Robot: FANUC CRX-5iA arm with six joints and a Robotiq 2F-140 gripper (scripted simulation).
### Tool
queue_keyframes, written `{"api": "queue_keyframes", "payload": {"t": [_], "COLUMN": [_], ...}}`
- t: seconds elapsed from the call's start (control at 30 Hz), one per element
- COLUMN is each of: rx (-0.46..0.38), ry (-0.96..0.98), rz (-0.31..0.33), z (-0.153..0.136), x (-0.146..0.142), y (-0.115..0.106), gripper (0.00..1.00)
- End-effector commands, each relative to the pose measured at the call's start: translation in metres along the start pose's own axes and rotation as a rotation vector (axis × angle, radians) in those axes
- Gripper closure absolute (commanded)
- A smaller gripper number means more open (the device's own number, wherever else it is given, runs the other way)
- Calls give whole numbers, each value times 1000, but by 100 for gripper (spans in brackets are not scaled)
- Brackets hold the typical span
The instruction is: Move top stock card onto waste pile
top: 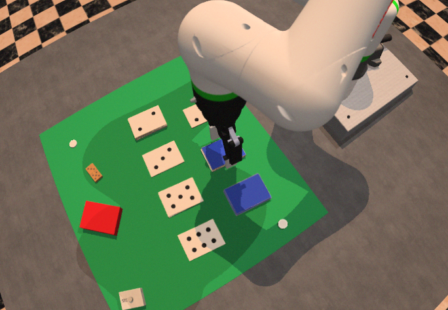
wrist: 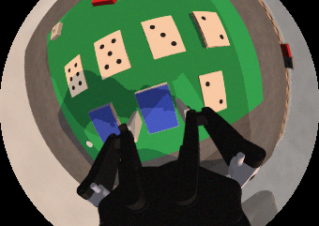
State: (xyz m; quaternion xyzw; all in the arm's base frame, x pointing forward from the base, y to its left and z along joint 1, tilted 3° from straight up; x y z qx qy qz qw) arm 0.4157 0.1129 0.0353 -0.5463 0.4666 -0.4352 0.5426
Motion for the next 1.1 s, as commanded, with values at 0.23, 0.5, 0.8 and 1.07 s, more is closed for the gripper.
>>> {"api": "queue_keyframes", "payload": {"t": [0.23, 0.5, 0.8, 1.07], "rx": [0, 0, 0, 0], "ry": [0, 0, 0, 0], "rz": [0, 0, 0, 0], "z": [0, 0, 0, 0], "x": [0, 0, 0, 0], "y": [0, -10, -39, -79], "gripper": [50, 50, 50, 50]}}
Point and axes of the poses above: the point where the finger pads meet when closed, its own y axis out along the fingers, its own x axis across the jaws, z = x × y, the point moved 6 cm from there along -y, back along the fingers, and after that the axes turned 7 degrees about -y, right-handed, at the moved point
